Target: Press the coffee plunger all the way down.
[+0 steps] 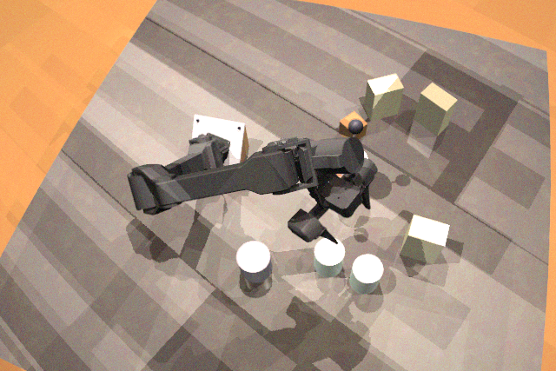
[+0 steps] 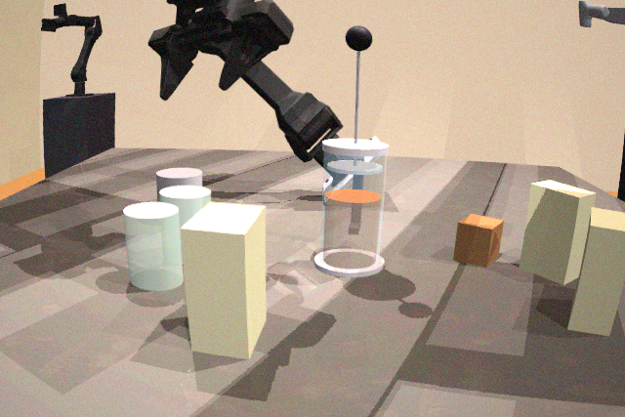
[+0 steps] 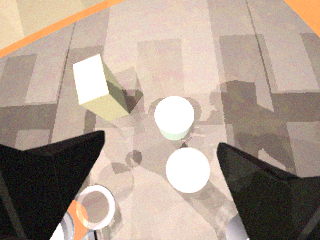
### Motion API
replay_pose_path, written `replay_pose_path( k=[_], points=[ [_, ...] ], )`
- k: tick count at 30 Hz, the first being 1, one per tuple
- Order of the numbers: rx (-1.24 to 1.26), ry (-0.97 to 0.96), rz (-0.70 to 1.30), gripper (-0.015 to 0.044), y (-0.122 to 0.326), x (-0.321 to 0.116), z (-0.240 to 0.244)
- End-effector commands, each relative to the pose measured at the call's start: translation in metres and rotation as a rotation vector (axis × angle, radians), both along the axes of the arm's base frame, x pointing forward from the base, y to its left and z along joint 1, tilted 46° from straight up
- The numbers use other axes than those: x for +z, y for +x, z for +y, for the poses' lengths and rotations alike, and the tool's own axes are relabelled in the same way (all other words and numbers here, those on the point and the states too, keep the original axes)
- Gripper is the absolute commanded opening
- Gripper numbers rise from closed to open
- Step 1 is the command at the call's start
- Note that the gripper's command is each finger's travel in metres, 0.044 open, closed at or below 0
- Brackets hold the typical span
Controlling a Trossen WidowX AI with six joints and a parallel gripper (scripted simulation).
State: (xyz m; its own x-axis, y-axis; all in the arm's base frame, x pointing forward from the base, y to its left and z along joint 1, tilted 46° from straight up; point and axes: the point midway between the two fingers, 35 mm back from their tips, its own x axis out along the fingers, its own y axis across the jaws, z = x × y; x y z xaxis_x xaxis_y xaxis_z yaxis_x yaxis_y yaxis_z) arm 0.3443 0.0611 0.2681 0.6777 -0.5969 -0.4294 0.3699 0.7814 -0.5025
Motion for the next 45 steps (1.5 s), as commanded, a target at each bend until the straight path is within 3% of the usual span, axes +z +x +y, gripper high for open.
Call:
replay_pose_path(
  k=[1,14,26,45],
  points=[
    [0.153,-0.01,0.001,0.044,-0.015,-0.011,0.065],
    [0.58,-0.262,-0.001,0.044,-0.11,-0.034,0.204],
    [0.587,-0.266,-0.004,0.044,-0.103,-0.076,0.164],
    [0.585,-0.263,0.0,0.044,-0.084,-0.084,0.16]
  ],
)
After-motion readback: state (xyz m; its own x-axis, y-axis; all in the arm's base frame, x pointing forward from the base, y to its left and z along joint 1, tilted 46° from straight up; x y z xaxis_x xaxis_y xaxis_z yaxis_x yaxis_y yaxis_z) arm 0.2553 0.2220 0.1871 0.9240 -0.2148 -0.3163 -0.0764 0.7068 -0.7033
